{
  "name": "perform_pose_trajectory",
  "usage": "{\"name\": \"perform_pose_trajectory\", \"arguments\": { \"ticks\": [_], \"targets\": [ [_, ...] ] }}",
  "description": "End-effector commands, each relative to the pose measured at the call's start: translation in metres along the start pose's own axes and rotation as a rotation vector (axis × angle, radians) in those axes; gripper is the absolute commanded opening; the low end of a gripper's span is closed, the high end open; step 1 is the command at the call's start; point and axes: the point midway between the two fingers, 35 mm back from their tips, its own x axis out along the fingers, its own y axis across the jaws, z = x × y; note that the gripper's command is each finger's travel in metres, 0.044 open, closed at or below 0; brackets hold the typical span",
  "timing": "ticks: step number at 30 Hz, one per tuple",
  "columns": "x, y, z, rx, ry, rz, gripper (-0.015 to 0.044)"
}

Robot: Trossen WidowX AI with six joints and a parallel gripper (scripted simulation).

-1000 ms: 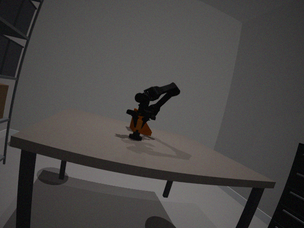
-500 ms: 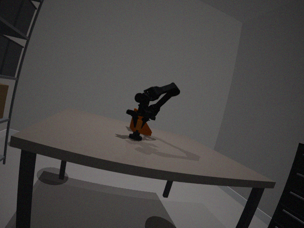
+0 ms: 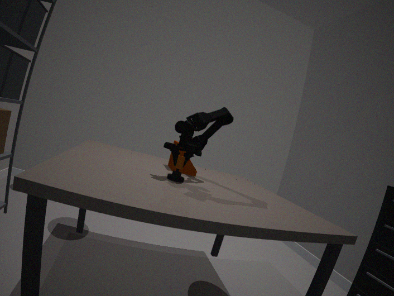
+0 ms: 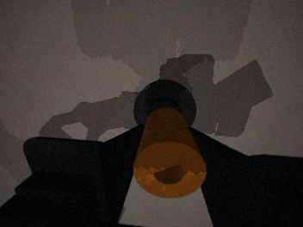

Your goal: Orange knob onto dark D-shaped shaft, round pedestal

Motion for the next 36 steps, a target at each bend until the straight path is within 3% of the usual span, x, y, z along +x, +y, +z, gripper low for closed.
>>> {"name": "perform_pose_trajectory", "arguments": {
  "ticks": [1,12,36],
  "targets": [
    [-0.0023,0.0011,-0.0006,0.005,-0.001,0.003,0.0000],
    [-0.0035,-0.0011,0.0008,-0.205,-0.001,0.003,0.0000],
    [0.0008,0.0017,-0.0011,-0.205,-0.001,0.003,0.0000]
  ]
}}
